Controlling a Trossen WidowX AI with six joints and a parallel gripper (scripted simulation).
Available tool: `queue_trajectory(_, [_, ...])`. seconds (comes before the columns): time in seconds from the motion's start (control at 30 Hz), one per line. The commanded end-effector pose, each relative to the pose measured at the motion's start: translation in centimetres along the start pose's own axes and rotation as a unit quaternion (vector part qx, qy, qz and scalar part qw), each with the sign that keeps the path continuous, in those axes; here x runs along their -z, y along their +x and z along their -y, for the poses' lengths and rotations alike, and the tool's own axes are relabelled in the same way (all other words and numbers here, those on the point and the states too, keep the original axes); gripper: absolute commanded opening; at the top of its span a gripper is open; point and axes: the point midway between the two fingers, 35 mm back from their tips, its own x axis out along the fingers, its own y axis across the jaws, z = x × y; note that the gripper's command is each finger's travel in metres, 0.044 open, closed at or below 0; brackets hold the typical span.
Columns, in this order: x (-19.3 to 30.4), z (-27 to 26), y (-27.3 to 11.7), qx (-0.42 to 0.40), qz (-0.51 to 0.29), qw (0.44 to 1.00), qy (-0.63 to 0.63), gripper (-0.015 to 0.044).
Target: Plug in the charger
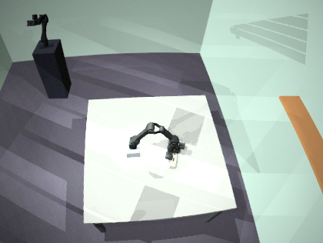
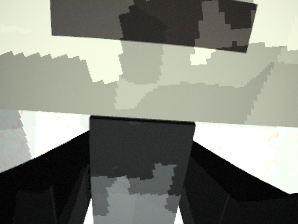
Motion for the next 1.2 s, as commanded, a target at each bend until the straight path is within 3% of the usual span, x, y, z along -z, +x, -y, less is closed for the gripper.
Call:
queue_trajectory(0.0, [-1.0,-0.1,-0.1,-0.001,0.013,1.000,-0.001,0.0000])
queue_trajectory(1.17, [-0.7,0.0,0.0,0.000,-0.003,1.000,-0.001,0.0000])
